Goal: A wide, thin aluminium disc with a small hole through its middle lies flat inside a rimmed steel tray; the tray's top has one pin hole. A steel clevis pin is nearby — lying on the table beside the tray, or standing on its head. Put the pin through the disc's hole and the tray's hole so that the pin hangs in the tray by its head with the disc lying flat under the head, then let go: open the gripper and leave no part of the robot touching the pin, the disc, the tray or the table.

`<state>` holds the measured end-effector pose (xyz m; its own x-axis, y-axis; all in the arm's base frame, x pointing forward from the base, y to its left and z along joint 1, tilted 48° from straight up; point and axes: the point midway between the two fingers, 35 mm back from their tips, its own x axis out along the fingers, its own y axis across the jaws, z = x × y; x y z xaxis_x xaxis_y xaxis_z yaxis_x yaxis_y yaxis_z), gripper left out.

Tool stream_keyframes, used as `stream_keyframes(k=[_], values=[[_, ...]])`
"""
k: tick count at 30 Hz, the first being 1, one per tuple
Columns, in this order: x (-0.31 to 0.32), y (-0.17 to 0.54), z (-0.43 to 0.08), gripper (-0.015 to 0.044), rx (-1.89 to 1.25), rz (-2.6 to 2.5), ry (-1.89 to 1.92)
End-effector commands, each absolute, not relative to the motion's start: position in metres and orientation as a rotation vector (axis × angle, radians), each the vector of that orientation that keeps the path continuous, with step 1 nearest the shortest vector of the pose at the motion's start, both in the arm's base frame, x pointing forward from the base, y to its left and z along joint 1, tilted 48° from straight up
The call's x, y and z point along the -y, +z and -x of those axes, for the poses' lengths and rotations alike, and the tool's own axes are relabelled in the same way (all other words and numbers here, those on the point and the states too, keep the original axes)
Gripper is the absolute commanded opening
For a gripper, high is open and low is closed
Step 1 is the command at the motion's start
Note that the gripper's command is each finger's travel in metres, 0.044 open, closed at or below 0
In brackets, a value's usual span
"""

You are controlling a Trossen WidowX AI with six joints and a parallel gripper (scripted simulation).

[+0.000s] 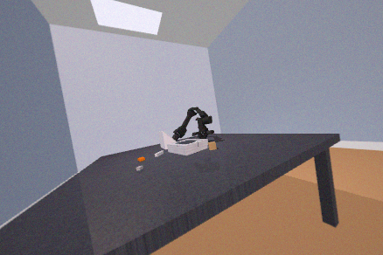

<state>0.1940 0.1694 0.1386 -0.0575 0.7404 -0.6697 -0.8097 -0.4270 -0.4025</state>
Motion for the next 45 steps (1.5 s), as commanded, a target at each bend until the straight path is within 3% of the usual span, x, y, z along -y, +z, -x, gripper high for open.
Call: stream_keyframes(k=[1,22,45], values=[[-0.169,0.140,-0.193,0.0000,-0.092,1.025,1.734],[-0.118,0.184,-0.199,0.0000,-0.101,1.030,1.732],[-0.133,0.181,-0.201,0.0000,-0.115,1.009,1.731]])
